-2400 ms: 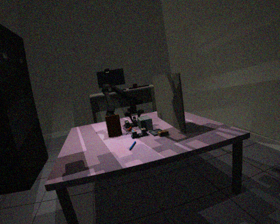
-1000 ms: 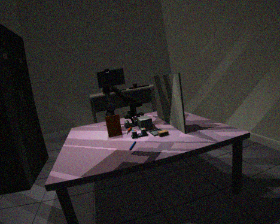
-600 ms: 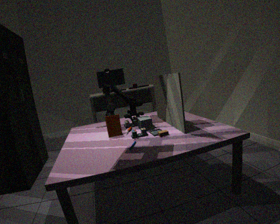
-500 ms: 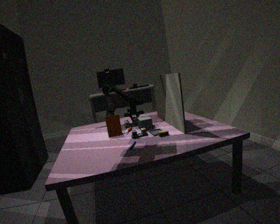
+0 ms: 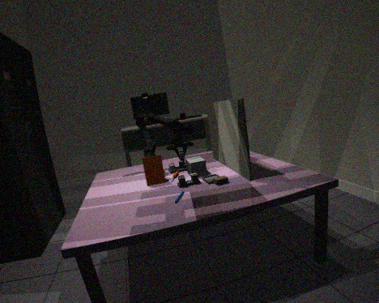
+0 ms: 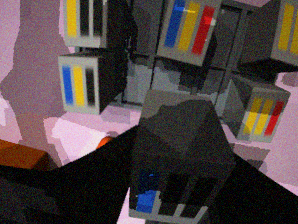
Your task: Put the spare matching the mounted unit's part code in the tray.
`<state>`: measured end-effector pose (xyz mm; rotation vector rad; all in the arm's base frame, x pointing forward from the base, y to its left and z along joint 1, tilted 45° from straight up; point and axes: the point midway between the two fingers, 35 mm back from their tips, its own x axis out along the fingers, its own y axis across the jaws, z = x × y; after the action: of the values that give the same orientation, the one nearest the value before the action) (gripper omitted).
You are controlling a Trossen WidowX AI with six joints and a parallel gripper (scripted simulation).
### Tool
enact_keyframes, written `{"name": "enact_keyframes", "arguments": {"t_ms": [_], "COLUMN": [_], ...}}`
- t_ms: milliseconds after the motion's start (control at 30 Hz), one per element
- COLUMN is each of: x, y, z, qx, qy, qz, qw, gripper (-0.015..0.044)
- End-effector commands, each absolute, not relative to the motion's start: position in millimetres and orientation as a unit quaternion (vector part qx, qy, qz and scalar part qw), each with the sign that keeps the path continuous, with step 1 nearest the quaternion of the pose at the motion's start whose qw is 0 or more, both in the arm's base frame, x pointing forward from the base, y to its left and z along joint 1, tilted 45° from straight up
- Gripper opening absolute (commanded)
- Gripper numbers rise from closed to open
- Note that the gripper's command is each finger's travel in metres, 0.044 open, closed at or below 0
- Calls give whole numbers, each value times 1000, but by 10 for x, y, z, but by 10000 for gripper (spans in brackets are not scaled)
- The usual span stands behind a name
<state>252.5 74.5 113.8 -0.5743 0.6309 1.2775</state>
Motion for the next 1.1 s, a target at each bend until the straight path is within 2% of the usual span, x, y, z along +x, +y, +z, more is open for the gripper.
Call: {"name": "enact_keyframes", "arguments": {"t_ms": [0,600,1067], "x": [2524,2347,2718], "y": [738,224,-235], "z": [1144,1655,1444], "qx": [-260,-263,-266], "qy": [285,282,293], "qz": [578,578,573], "qw": [719,719,718], "gripper": [0,0,0]}}
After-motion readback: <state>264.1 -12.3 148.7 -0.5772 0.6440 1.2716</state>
